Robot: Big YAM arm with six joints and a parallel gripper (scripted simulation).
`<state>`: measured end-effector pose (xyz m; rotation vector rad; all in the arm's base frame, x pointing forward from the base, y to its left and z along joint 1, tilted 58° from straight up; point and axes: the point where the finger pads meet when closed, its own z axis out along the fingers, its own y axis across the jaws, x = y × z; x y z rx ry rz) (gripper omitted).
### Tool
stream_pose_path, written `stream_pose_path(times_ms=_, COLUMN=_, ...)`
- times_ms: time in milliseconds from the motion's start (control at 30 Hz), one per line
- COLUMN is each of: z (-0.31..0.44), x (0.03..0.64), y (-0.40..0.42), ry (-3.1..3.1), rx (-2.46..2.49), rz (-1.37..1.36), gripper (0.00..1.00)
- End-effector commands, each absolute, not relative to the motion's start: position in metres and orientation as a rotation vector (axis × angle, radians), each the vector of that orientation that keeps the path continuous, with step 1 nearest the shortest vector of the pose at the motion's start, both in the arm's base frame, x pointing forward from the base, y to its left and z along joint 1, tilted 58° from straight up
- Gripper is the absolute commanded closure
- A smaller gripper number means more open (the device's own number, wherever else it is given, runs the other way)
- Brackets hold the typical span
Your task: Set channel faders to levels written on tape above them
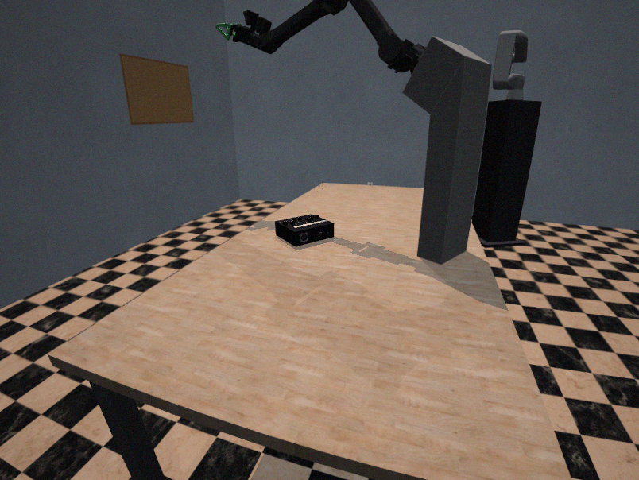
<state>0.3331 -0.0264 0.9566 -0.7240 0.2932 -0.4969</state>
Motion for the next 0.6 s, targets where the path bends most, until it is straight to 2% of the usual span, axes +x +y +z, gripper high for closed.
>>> stream_pose_path(times_ms=0, z=0.961, x=0.323, y=-0.021, ry=0.277, rx=-0.727, rz=-0.503, gripper=0.00)
stream_pose_path(times_ms=533, z=0.961, x=0.323, y=-0.021, ry=0.277, rx=-0.727, rz=-0.503, gripper=0.00)
stream_pose_path(times_ms=567, z=0.974, x=0.302, y=-0.011, ry=0.233, rx=-0.734, rz=-0.517, gripper=0.00)
